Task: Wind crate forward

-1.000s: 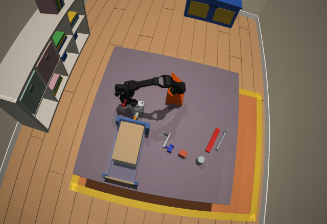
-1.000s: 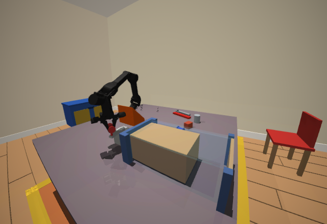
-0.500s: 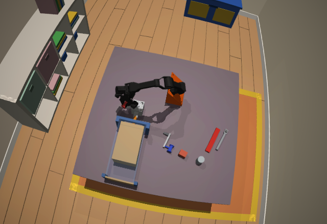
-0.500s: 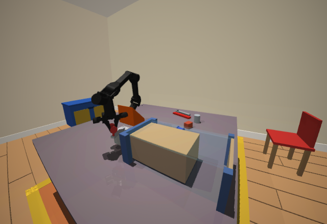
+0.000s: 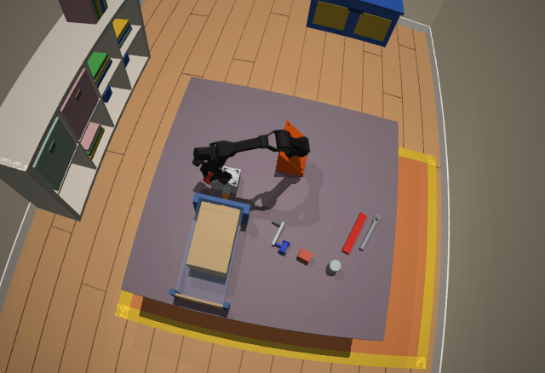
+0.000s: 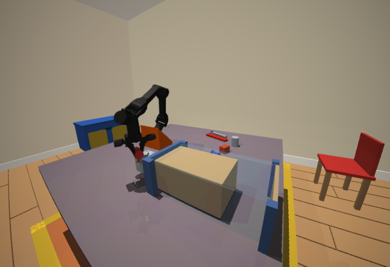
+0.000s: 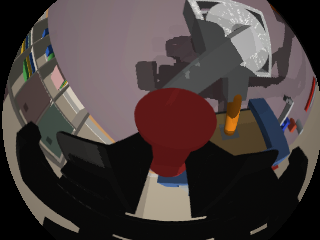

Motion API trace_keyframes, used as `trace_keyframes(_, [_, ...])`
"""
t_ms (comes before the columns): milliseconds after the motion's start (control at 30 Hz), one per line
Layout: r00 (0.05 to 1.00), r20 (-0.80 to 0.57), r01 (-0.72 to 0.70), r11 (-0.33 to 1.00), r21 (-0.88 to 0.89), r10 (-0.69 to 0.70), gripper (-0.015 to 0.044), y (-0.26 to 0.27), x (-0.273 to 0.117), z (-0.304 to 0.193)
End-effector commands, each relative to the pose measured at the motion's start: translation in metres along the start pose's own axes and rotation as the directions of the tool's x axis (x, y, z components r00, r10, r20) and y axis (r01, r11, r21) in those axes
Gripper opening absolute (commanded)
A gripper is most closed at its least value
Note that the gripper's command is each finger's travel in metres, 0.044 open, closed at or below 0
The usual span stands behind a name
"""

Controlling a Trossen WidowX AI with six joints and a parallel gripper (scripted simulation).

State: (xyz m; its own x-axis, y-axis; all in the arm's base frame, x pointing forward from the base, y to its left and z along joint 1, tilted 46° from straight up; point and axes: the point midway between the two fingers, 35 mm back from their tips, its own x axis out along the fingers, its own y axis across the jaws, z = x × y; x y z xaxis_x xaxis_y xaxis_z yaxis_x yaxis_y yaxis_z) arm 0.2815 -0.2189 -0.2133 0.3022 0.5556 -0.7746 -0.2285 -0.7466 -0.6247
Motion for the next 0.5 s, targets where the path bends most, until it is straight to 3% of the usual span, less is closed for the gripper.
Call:
trace_keyframes(0, [0.998,-0.010,0.055,0.998,-0.017,-0.056,0.0000,-0.025,0.005,-0.011])
trace_keyframes(467, [0.998,-0.010,0.057,0.998,-0.016,-0.057,0.0000,-0.044,0.006,-0.016])
